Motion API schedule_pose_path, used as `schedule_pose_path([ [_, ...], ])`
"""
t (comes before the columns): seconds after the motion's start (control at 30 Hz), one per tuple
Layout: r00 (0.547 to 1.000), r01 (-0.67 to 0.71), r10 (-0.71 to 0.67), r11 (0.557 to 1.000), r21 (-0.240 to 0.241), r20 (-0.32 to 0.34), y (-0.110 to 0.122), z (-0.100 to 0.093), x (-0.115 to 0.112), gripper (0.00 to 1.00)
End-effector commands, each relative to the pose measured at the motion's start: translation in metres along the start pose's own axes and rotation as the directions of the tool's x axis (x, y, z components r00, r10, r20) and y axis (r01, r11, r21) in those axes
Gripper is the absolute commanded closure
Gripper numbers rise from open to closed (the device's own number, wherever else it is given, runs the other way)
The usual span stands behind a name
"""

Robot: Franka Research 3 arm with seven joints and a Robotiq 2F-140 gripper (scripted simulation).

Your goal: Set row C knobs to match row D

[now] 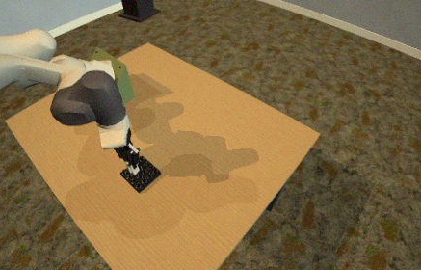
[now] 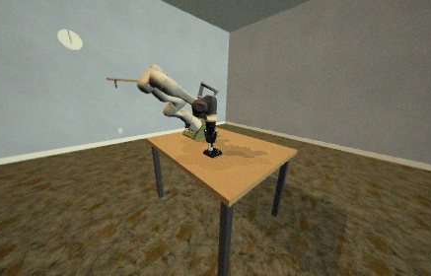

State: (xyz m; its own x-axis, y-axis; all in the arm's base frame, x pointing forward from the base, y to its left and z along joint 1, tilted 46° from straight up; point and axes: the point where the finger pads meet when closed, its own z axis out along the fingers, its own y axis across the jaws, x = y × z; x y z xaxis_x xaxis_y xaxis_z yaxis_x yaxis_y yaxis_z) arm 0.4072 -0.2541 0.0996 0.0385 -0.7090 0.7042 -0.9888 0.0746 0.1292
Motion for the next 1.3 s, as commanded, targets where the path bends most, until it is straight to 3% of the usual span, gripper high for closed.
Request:
schedule_pose_path([
  [0.0,1.000,-0.002,0.002,1.000,0.000,0.002,0.0003,0.0014,-0.0006,0.95],
  [0.6,1.000,-0.021,0.021,1.000,0.000,0.002,0.0003,0.0014,-0.0006,0.95],
  [0.93,0.973,-0.231,0.231,0.973,0.000,0.002,0.0003,0.0014,-0.0006,0.95],
  [1.27,0.936,-0.352,0.352,0.936,0.000,0.002,0.0003,0.0014,-0.0006,0.95],
])
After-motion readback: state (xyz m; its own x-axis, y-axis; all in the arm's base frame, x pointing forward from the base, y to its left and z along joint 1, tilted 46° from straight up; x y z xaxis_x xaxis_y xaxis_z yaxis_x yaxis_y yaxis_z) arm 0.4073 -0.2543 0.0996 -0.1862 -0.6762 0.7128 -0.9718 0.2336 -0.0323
